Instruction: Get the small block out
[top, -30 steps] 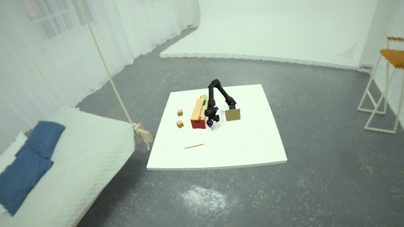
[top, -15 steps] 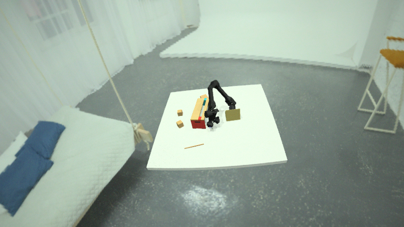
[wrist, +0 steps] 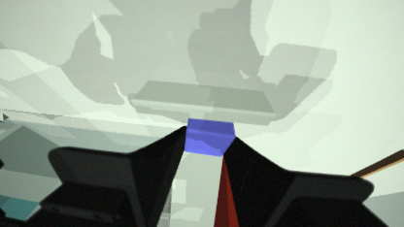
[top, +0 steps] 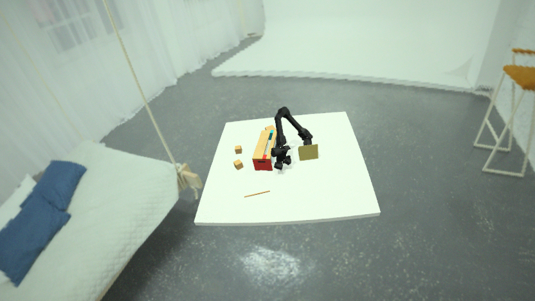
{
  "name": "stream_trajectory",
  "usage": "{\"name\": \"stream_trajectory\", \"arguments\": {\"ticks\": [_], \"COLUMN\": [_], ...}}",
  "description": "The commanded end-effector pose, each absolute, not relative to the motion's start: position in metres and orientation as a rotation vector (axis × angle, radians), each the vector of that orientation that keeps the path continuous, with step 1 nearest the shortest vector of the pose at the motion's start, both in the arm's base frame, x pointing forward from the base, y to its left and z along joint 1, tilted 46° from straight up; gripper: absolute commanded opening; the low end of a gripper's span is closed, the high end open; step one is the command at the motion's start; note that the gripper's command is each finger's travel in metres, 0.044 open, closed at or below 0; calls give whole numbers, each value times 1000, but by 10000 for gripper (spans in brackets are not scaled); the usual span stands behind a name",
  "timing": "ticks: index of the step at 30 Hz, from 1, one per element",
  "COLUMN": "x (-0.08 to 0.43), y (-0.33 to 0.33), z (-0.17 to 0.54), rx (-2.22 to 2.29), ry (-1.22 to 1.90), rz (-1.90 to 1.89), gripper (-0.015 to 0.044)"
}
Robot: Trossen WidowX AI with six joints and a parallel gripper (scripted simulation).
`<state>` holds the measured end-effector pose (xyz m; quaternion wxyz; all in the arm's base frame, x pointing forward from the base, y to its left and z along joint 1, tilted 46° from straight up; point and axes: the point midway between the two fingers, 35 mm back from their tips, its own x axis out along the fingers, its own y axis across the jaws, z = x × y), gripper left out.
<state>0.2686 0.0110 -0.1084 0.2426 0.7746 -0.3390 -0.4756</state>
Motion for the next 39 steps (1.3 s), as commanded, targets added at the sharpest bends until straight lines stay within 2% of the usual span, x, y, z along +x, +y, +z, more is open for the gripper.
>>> {"name": "stream_trajectory", "arguments": {"ticks": [1,2,6,21,39], "x": [268,268,270,273,252], "y": [10,10,19,59,132], "z": [-109,-109,-102,-63,-2], "rx": [2113,2113,2115,2111,1856], "ry": [-925,-925,-923,-899,-175], "rz": [-1302,-1302,-1304,-1311,-1404], "gripper": [101,94,0,0,0]}}
